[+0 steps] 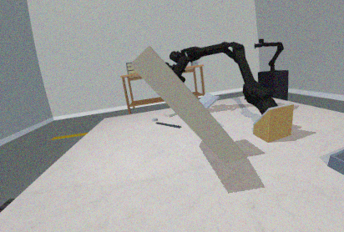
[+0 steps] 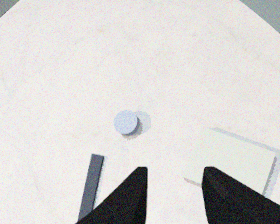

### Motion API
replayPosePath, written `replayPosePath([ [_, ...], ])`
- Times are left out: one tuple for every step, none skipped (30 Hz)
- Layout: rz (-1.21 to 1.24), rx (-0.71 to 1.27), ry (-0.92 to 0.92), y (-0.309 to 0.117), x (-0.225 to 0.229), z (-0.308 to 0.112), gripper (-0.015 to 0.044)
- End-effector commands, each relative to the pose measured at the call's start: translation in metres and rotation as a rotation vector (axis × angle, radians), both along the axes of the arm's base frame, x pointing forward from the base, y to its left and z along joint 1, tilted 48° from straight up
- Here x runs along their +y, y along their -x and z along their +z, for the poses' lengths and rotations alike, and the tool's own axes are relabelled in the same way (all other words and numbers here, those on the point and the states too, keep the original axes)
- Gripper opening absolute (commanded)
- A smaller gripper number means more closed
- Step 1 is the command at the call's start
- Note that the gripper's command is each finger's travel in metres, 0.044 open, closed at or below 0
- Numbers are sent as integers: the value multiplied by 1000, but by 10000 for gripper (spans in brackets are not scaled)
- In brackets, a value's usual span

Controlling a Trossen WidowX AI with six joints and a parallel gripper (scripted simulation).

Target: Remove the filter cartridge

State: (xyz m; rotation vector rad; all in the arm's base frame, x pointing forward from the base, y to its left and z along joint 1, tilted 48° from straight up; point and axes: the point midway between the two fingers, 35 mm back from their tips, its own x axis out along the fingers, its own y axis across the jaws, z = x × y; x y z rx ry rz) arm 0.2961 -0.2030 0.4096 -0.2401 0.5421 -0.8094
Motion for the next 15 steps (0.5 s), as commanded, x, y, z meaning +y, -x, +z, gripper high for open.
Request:
replayPosePath([
  [166,189,81,-32,48,-32,117],
  [199,222,99,-36,57,-37,117],
  [232,254,118,-41,67,-43,117],
  [265,286,138,-44,77,-48,117],
  [298,318,159,-48,87,-53,117],
  [331,349,181,-51,97,-59,117],
  [364,380,203,-54,107,-64,117],
  [397,410,227,-56,118,-69,117],
  [431,440,252,-58,128,-74,117],
  [464,470,278,-59,139,-80,117],
  [500,501,307,-61,150,-85,117],
  [540,535,340,-61,162,-91,117],
  [579,568,375,-62,175,-97,117],
  [619,601,411,-61,187,-103,117],
  [658,632,448,-61,199,-109,117],
])
